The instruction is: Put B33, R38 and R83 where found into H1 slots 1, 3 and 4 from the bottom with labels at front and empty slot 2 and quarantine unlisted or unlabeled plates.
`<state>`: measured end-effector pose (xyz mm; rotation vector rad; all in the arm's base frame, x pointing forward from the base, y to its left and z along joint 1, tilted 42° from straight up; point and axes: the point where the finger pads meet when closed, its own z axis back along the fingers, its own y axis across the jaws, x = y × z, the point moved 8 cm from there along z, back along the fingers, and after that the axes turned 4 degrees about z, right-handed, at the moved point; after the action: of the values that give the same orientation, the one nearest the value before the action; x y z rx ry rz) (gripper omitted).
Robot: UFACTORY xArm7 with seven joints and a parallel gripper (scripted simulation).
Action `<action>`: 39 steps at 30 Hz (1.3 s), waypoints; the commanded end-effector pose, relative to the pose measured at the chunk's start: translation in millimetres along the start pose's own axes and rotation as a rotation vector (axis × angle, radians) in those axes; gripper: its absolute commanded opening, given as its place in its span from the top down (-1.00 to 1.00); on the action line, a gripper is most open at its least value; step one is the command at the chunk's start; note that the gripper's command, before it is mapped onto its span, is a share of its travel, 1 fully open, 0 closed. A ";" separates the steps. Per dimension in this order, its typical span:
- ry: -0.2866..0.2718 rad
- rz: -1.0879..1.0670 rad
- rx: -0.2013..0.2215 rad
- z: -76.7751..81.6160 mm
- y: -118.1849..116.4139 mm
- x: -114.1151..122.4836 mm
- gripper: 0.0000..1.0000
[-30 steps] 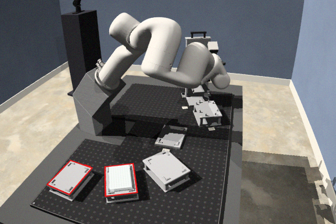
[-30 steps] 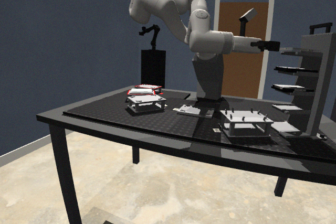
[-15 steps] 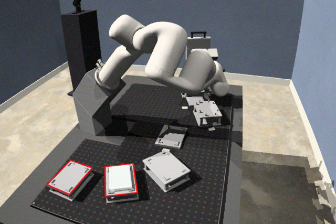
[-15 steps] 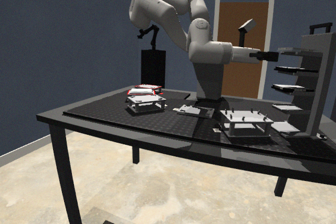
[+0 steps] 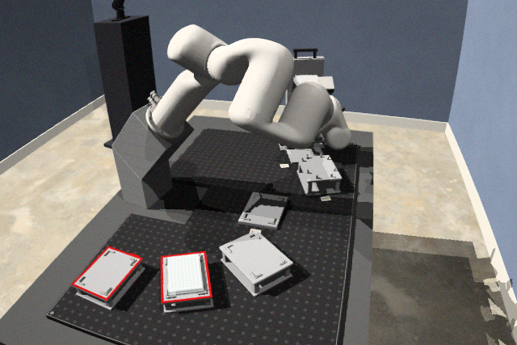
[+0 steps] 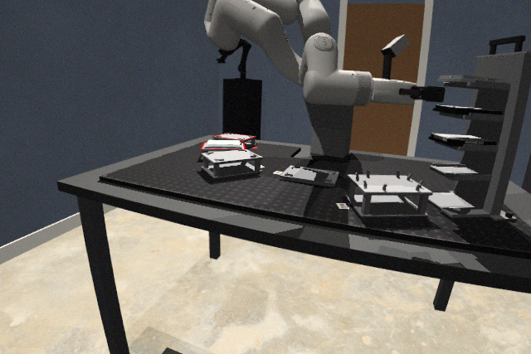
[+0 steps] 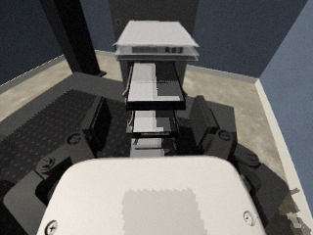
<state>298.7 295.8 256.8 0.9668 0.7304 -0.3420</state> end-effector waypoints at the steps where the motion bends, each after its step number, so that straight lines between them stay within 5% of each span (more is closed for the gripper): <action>1: 0.001 0.003 -0.001 -12.7 0.4 -0.9 -1.00; 39: 0.001 0.003 -0.001 -18.6 0.4 -0.8 -1.00</action>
<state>291.6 311.2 250.2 0.9670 0.7305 -0.3419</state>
